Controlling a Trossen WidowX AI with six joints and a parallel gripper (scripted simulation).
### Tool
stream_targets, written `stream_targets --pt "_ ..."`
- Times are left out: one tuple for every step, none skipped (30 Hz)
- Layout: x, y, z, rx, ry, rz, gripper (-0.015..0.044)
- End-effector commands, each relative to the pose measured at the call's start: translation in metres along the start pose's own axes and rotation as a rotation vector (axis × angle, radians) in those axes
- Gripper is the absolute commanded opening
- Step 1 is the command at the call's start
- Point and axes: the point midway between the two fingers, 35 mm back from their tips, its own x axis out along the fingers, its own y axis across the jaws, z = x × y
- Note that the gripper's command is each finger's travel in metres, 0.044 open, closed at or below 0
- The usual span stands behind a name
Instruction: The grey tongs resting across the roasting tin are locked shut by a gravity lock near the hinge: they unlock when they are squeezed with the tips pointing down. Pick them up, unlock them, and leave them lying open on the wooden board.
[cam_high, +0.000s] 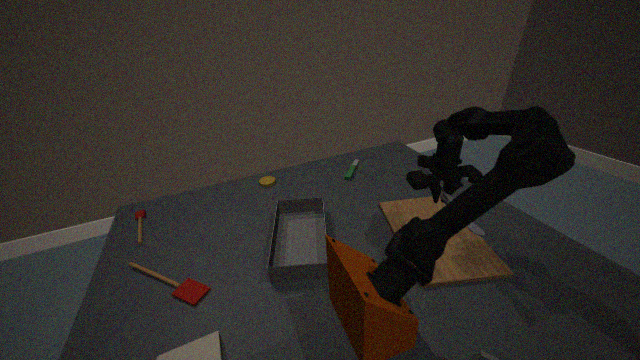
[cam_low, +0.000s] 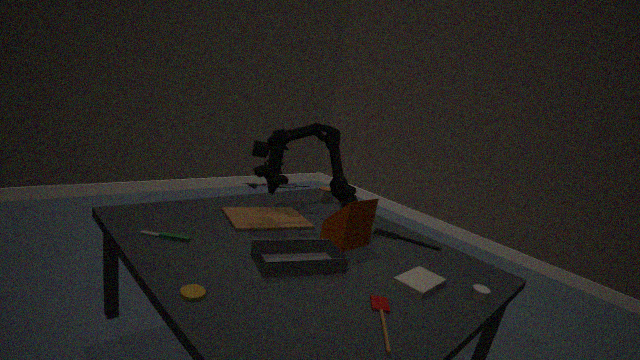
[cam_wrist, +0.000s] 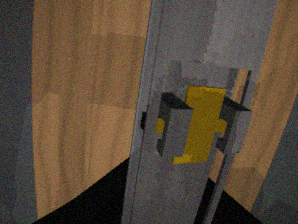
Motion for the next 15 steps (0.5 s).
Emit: stream_targets --pt "-0.0019 -0.0015 -0.0035 0.032 -0.032 0.024 -0.015" --pt "-0.0016 -0.0011 -0.0046 0.042 -0.045 0.037 -0.015" --pt "-0.0013 -0.0007 -0.0057 0.054 -0.061 0.052 -0.015" --pt "-0.0012 -0.0004 -0.0068 0.065 -0.078 0.068 -0.015" --pt "-0.0011 0.0 -0.0077 0.077 -0.097 0.083 -0.015" --pt "-0.0012 0.0002 -0.0086 0.088 -0.116 0.097 -0.015" --pt "-0.0014 0.0005 -0.0094 0.099 -0.135 0.111 -0.015" --pt "-0.0017 0.0006 -0.0101 0.109 -0.155 0.124 -0.015" --pt "-0.0021 0.0007 -0.0107 0.119 -0.176 0.136 -0.015" --pt "-0.0026 0.0008 -0.0113 0.128 -0.198 0.147 -0.015" --pt "-0.0032 0.0008 -0.0118 0.137 -0.22 0.158 -0.015" --pt "-0.004 0.0007 -0.0121 0.146 -0.242 0.167 -0.015" --pt "-0.0048 0.0006 -0.0125 0.154 -0.265 0.176 -0.015" --pt "-0.0058 0.0004 -0.0128 0.161 -0.289 0.184 -0.015" --pt "-0.0069 0.0002 -0.0131 0.168 -0.313 0.192 -0.015"
